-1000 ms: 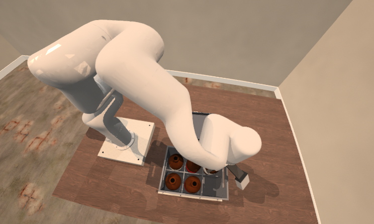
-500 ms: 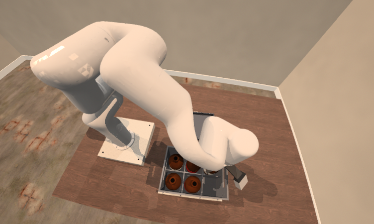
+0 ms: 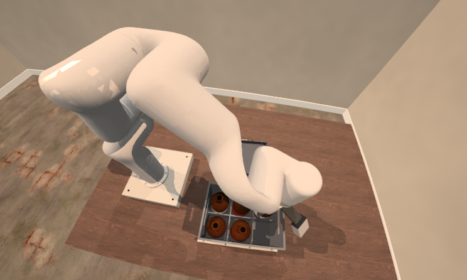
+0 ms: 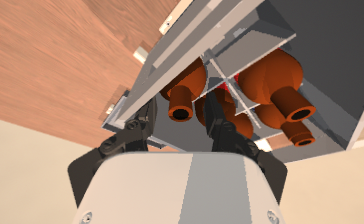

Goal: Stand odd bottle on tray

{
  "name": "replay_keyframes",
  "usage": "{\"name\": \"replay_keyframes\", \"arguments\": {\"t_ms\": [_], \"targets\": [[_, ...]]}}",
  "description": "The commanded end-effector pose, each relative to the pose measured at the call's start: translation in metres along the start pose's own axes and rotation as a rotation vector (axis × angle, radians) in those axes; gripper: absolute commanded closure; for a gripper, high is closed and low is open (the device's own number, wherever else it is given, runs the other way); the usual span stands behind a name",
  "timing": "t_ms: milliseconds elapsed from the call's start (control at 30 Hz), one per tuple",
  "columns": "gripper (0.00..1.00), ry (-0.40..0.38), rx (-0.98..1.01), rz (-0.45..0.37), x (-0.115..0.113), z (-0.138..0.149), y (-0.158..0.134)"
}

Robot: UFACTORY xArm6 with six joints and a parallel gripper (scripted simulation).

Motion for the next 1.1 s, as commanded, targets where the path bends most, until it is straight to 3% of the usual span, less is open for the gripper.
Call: {"name": "replay_keyframes", "arguments": {"t_ms": [0, 267, 300, 1067], "targets": [[0.35, 0.002, 0.0, 0.004, -0.0019, -0.0006, 0.001], [0.35, 0.002, 0.0, 0.004, -0.0019, -0.0006, 0.001], [1.0, 0.002, 0.0, 0.004, -0.0019, -0.0006, 0.001], [1.0, 0.002, 0.0, 0.004, -0.0019, -0.0006, 0.001]]}}
Point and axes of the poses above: the point where the finger pads meet when closed, its own x axis out along the fingers, its own z axis across the jaws, y = z × x, the point moved 5 cm from there along -x, back along the fingers, and after that the axes turned 5 degrees about -x, right-handed, at the moved point
